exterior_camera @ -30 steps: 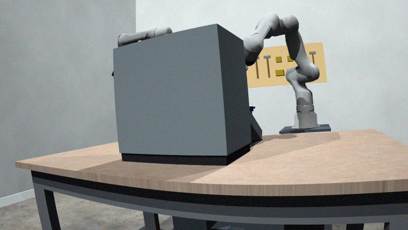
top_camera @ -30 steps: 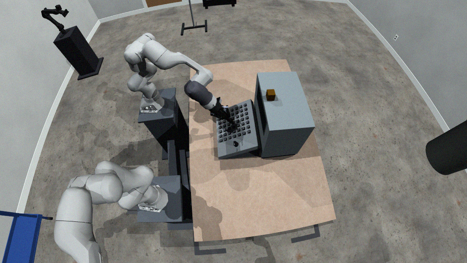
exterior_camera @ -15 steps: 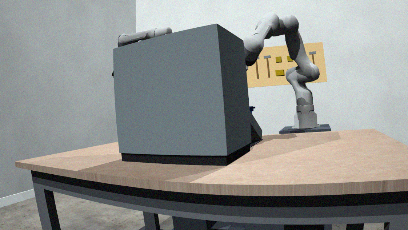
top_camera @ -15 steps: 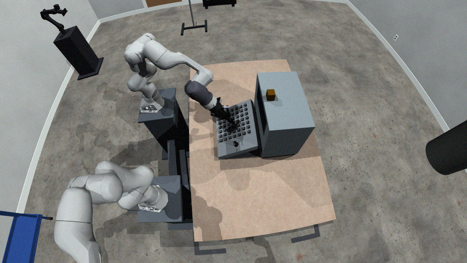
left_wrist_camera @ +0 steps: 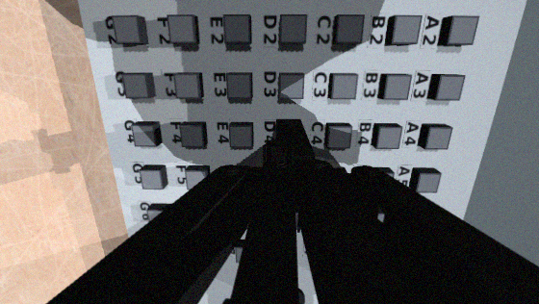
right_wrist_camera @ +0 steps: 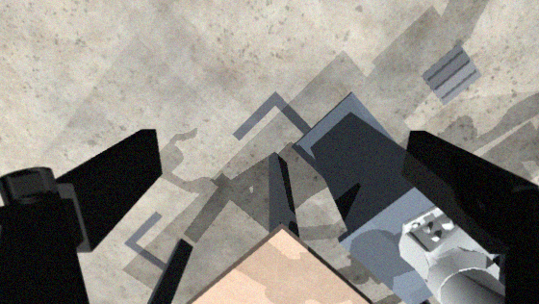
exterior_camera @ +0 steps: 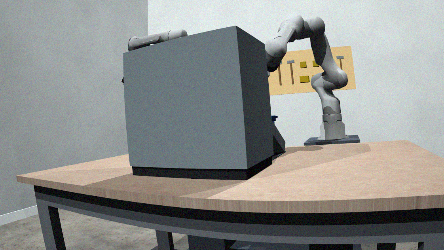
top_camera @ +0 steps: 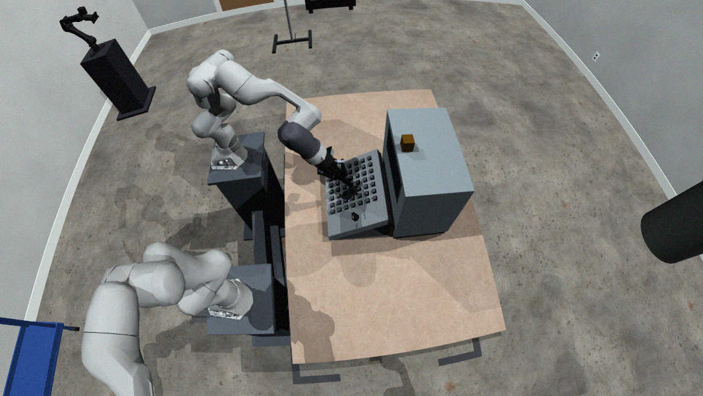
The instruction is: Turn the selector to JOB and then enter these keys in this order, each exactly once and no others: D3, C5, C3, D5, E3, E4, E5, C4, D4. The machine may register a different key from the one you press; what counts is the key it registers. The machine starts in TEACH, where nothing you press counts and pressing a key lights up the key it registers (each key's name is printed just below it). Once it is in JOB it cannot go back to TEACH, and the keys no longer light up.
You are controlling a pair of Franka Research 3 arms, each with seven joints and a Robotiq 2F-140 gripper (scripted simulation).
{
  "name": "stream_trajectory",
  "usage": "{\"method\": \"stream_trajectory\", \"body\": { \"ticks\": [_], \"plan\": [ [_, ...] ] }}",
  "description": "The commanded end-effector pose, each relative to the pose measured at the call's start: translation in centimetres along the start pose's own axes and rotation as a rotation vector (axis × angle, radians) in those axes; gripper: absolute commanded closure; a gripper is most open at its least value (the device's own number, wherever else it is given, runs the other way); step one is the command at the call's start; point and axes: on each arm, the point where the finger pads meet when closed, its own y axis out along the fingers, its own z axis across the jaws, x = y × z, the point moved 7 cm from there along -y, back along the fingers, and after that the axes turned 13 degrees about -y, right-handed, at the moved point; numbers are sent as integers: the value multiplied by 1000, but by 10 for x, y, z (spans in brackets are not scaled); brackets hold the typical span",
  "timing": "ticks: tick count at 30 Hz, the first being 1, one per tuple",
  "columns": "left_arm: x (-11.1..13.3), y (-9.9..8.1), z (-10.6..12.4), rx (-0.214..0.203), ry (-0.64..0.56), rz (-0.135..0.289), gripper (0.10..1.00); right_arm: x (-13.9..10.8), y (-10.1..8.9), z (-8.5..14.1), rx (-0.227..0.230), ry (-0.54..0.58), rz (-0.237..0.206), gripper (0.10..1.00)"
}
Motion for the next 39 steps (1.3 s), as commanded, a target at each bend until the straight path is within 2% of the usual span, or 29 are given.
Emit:
{"method": "stream_trajectory", "body": {
  "ticks": [1,39],
  "plan": [
    [1,0,1,4,-4,-3,999,-1,0,-1,-2,-4,1,98],
    [1,9,1,4,-4,-3,999,-1,0,-1,-2,-4,1,98]
  ]
}}
